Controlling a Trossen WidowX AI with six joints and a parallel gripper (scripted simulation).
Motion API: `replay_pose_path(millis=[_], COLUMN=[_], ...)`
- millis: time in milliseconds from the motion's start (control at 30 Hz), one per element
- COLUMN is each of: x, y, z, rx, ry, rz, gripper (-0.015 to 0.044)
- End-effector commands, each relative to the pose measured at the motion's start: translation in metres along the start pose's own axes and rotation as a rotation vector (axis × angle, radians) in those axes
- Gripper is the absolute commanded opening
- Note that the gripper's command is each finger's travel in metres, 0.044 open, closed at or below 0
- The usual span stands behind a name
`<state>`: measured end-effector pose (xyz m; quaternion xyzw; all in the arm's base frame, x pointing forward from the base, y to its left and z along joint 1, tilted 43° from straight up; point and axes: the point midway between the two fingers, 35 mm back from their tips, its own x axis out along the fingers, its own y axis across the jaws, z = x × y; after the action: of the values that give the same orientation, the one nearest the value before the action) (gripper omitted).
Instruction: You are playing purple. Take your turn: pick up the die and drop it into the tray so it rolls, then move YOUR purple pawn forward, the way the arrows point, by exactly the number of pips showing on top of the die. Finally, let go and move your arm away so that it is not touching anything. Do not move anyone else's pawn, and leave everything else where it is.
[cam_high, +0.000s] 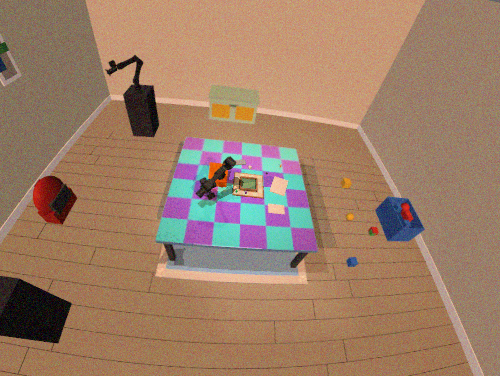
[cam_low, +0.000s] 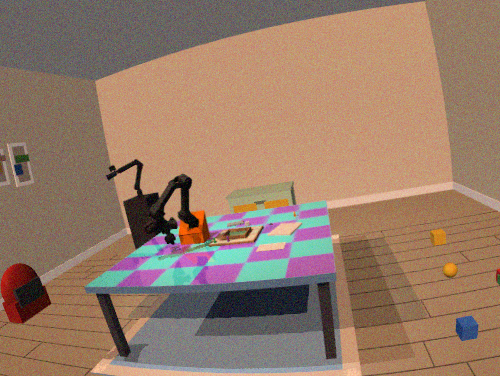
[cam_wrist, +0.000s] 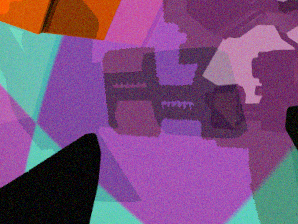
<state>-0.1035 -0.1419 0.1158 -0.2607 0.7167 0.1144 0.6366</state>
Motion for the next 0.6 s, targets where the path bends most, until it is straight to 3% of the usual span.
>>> replay_pose_path(millis=[0, 133, 567], x=[0.0, 0.001, 0.0], y=[-0.001, -0.015, -0.133], z=[0.0, -0.002, 0.034], rx=[0.0, 0.004, -0.005], ry=[0.0, 0.002, -0.037], rz=[0.0, -0.013, -0.142], gripper=[0.0374, 0.0275, 0.0275])
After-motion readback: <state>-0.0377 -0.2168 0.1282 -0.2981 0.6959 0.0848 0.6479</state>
